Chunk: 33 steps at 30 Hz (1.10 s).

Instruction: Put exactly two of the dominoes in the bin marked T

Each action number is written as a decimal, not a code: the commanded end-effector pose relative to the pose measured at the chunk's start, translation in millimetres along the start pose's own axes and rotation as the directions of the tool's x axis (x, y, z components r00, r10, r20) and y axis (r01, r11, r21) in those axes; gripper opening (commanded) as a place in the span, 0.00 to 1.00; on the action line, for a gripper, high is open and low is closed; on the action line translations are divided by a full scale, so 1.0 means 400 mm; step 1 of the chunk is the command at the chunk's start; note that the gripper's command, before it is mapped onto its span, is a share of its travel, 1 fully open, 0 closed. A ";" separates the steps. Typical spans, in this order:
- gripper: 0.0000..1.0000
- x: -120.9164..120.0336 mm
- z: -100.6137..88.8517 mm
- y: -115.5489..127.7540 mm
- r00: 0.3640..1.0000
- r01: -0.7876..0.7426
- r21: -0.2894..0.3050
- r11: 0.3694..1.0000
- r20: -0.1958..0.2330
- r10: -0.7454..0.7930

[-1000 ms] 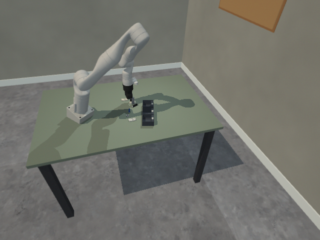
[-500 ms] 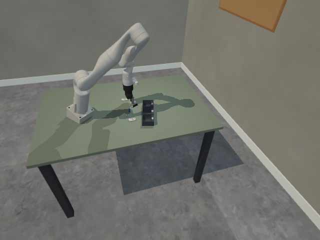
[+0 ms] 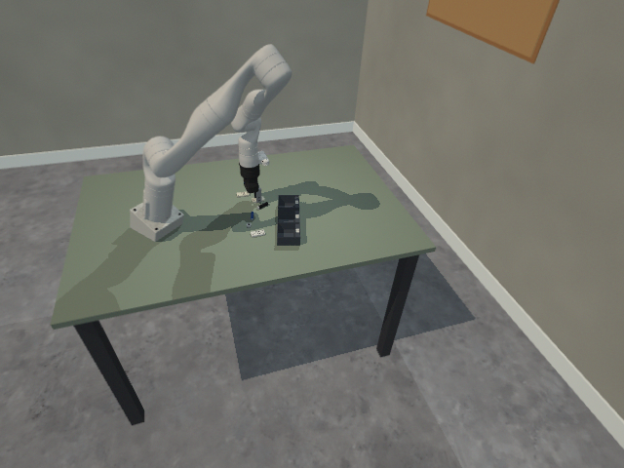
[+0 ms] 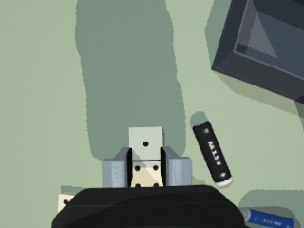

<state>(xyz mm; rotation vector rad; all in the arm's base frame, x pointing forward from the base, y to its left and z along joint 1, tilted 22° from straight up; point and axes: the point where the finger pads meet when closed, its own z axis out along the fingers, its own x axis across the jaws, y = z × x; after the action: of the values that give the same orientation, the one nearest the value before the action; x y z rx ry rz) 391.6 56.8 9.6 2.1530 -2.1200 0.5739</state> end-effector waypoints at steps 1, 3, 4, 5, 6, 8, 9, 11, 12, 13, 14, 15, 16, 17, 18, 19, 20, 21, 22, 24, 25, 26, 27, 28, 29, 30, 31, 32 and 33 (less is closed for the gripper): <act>0.49 -0.001 -0.001 -0.001 1.000 0.000 0.001 1.000 0.001 0.000; 0.49 -0.001 -0.001 -0.001 1.000 0.000 0.001 1.000 0.001 0.000; 0.49 -0.001 -0.001 -0.001 1.000 0.000 0.001 1.000 0.001 0.000; 0.49 -0.001 -0.010 -0.001 1.000 0.000 0.001 1.000 0.001 0.000; 0.49 -0.001 -0.018 -0.001 1.000 0.000 0.001 1.000 0.001 0.000; 0.49 -0.001 -0.035 -0.001 1.000 0.000 0.001 1.000 0.001 0.000; 0.49 -0.001 -0.043 -0.001 1.000 0.000 0.001 1.000 0.001 0.000; 0.49 -0.001 -0.060 -0.001 1.000 0.000 0.001 1.000 0.001 0.000; 0.49 -0.001 -0.068 -0.001 1.000 0.000 0.001 1.000 0.001 0.000; 0.49 -0.001 -0.076 -0.001 1.000 0.000 0.001 1.000 0.001 0.000; 0.49 -0.001 -0.085 -0.001 1.000 0.000 0.001 1.000 0.001 0.000; 0.49 -0.001 -0.093 -0.001 1.000 0.000 0.001 1.000 0.001 0.000; 0.49 -0.001 -0.093 -0.001 1.000 0.000 0.001 1.000 0.001 0.000; 0.49 -0.001 -0.093 -0.001 1.000 0.000 0.001 1.000 0.001 0.000; 0.49 -0.001 -0.101 -0.001 1.000 0.000 0.001 1.000 0.001 0.000; 0.49 -0.001 -0.109 -0.001 1.000 0.000 0.001 1.000 0.001 0.000; 0.49 -0.001 -0.118 -0.001 1.000 0.000 0.001 1.000 0.001 0.000; 0.49 -0.001 -0.126 -0.001 1.000 0.000 0.001 1.000 0.001 0.000; 0.49 -0.001 -0.135 -0.001 1.000 0.000 0.001 1.000 0.001 0.000; 0.49 -0.001 -0.151 -0.001 1.000 0.000 0.001 1.000 0.001 0.000; 0.49 -0.001 -0.151 -0.001 1.000 0.000 0.001 1.000 0.001 0.000; 0.49 -0.001 -0.151 -0.001 1.000 0.000 0.001 1.000 0.001 0.000; 0.49 -0.001 -0.151 -0.001 1.000 0.000 0.001 1.000 0.001 0.000; 0.49 -0.001 -0.151 -0.001 1.000 0.000 0.001 1.000 0.001 0.000; 0.49 -0.001 -0.151 -0.001 1.000 0.000 0.001 1.000 0.001 0.000; 0.49 -0.001 -0.151 -0.001 1.000 0.000 0.001 1.000 0.001 0.000; 0.49 -0.001 -0.151 -0.001 1.000 0.000 0.001 1.000 0.001 0.000; 0.49 -0.001 -0.151 -0.001 1.000 0.000 0.001 1.000 0.001 0.000; 0.49 -0.001 -0.151 -0.001 1.000 0.000 0.001 1.000 0.001 0.000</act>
<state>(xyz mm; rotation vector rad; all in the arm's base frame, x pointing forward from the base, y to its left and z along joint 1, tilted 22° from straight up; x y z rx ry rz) 378.3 75.1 64.6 2.1530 -2.1187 0.5722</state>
